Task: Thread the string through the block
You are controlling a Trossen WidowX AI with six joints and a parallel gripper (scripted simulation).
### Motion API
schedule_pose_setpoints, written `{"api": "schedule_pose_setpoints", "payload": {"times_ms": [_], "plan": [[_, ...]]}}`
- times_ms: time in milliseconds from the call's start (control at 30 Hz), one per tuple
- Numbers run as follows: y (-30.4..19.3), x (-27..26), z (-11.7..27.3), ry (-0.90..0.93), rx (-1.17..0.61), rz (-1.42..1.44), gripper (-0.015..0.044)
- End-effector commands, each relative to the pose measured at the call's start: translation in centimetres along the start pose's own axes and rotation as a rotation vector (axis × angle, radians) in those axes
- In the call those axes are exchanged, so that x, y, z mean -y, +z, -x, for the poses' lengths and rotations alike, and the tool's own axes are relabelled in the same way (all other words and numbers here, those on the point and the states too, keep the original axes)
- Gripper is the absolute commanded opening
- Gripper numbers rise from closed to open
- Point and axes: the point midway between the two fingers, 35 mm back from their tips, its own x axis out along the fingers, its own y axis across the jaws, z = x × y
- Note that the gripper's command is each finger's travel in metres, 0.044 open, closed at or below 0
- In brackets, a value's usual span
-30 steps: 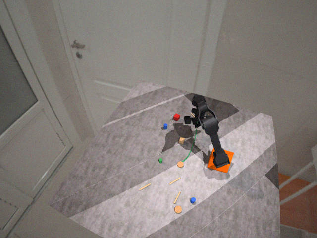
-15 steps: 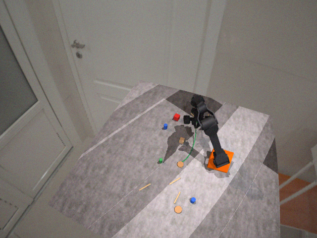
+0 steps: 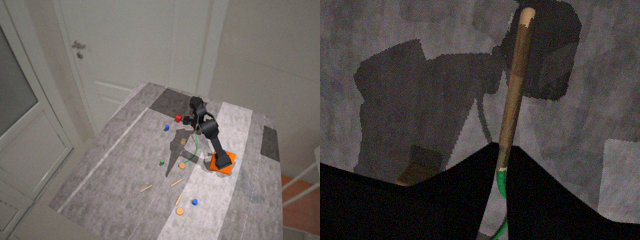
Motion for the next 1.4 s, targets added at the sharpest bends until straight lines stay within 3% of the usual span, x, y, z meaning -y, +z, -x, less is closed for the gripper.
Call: {"api": "schedule_pose_setpoints", "payload": {"times_ms": [0,1367], "plan": [[-0.5,-0.3,0.1,-0.002,-0.007,-0.051,0.0],[-5.3,-3.1,0.3,-0.09,-0.003,-0.604,0.0]]}}
